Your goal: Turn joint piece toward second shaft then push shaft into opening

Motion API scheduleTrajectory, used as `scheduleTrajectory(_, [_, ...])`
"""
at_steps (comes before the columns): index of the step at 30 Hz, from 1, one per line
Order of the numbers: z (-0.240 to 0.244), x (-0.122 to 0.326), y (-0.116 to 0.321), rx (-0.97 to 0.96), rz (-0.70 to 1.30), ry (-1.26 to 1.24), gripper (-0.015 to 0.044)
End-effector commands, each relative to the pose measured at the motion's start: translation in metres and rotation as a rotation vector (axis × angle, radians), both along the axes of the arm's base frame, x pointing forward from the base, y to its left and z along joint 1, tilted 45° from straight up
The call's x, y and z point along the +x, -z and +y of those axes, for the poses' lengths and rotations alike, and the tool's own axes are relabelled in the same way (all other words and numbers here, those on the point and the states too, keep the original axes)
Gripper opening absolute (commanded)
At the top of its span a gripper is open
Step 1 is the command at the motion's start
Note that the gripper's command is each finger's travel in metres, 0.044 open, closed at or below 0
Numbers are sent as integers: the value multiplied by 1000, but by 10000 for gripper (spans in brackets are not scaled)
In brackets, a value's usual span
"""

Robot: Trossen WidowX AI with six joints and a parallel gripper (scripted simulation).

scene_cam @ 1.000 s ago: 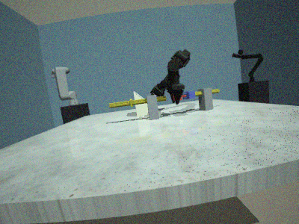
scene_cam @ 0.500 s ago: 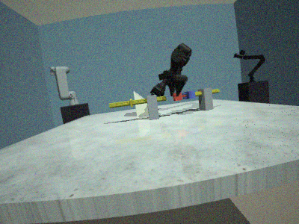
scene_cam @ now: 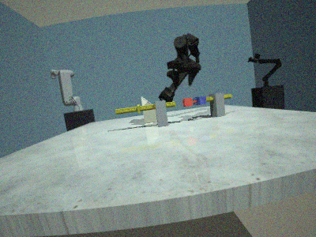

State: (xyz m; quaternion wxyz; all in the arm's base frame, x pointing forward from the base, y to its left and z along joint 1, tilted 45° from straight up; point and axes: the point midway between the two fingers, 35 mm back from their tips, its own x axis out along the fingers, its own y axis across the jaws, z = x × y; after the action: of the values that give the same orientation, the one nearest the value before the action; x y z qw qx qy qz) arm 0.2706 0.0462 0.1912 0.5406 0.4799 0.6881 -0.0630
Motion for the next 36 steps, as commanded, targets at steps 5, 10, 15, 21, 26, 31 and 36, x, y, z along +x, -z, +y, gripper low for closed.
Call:
scheduleTrajectory(5, [-23,-1,-27,0,-198,-151,440])
scheduleTrajectory(10, [-31,-2,-35,-6,-265,-202,440])
scheduleTrajectory(15, [-33,-1,-34,-7,-252,-192,440])
scheduleTrajectory(21, [-46,10,-16,-11,-197,-152,309])
scheduleTrajectory(26, [-75,29,25,-8,-71,-59,178])
scheduleTrajectory(31, [-102,42,68,10,65,43,46])
scheduleTrajectory(36, [-128,46,113,29,195,139,0])
